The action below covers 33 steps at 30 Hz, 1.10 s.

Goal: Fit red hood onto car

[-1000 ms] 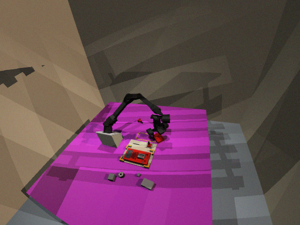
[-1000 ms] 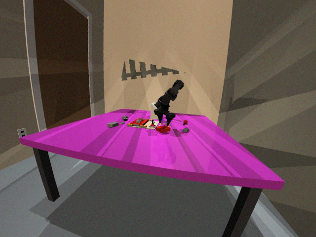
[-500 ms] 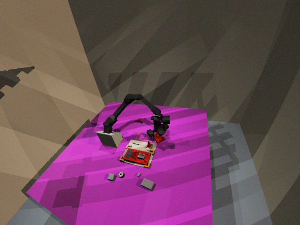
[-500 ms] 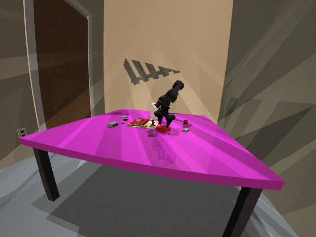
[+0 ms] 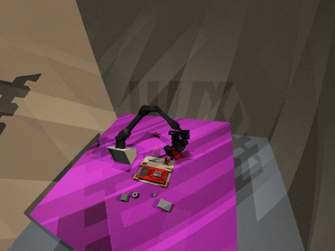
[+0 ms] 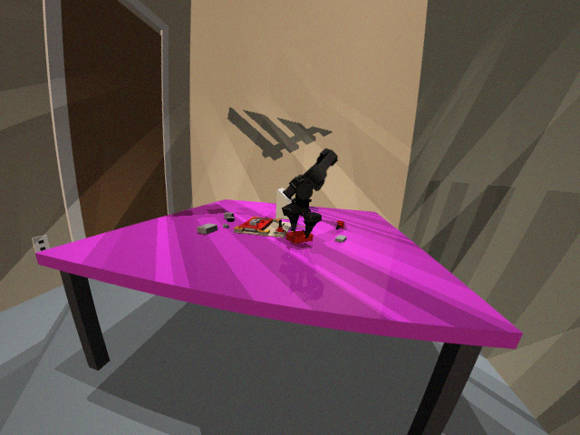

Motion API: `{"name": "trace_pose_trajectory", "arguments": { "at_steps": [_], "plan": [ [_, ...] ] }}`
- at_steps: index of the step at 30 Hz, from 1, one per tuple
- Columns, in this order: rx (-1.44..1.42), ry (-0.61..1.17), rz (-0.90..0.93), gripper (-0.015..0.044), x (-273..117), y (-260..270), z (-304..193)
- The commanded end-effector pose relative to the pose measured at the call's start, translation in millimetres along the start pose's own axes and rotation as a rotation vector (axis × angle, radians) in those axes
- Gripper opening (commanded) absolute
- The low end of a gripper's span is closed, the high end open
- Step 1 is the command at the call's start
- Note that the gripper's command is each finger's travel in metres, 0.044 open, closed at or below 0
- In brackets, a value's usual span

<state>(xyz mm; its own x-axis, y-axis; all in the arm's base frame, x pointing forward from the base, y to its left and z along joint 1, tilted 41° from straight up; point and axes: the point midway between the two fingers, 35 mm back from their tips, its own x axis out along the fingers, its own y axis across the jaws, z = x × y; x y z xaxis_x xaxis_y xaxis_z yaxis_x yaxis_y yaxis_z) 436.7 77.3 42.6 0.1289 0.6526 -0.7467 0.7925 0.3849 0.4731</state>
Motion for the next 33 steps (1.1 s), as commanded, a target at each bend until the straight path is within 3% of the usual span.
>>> {"name": "trace_pose_trajectory", "arguments": {
  "at_steps": [1, 33],
  "plan": [
    [0.003, -0.001, -0.001, 0.044, 2, -1, 0],
    [0.004, 0.0, -0.001, 0.044, 18, -1, 0]
  ]
}}
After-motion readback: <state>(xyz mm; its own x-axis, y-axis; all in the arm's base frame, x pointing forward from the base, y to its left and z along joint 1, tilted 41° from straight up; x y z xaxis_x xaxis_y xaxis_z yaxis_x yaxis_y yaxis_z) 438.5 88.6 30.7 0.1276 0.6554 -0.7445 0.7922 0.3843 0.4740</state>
